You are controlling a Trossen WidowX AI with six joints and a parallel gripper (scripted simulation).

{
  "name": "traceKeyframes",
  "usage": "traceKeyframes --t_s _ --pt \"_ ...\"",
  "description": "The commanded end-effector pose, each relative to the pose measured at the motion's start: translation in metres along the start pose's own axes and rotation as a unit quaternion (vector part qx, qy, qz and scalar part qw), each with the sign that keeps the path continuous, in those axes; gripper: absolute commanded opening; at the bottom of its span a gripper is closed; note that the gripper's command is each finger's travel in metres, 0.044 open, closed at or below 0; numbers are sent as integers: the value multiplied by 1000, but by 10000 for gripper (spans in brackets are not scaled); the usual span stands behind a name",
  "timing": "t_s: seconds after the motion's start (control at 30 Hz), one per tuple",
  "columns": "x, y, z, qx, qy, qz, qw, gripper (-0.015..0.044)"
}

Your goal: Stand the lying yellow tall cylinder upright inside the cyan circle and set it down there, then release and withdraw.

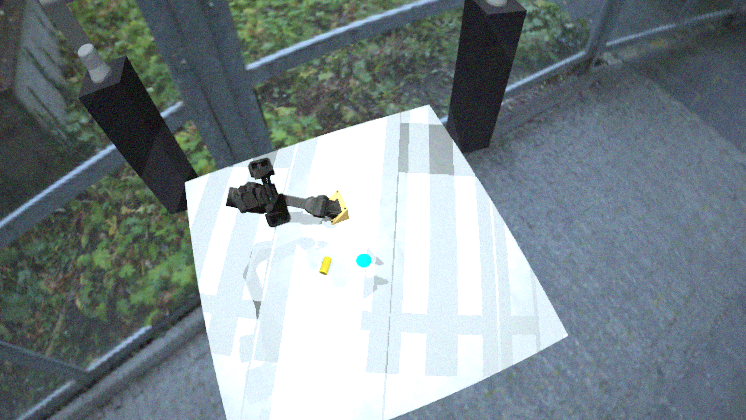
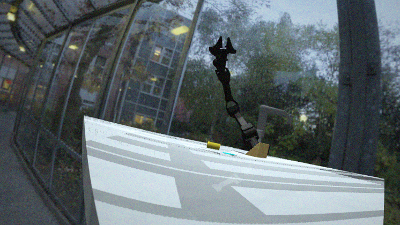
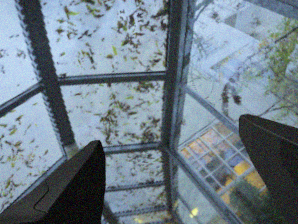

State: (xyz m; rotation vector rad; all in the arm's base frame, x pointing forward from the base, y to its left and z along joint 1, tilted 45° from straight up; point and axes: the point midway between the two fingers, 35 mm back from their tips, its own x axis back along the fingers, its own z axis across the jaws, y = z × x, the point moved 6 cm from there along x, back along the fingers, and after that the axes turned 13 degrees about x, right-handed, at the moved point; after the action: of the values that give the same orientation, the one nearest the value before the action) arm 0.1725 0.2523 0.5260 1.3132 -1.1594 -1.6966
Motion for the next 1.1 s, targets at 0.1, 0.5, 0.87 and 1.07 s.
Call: traceKeyframes --t_s 0.1,0.5,0.87,1.07 --pt "7 -62 -48 -95 -148 120 977 309" --pt "65 -160 -106 -198 -416 297 836 309" --pt "151 -214 -126 -196 -621 422 631 309" --pt "198 -224 -124 -156 -702 477 505 309"
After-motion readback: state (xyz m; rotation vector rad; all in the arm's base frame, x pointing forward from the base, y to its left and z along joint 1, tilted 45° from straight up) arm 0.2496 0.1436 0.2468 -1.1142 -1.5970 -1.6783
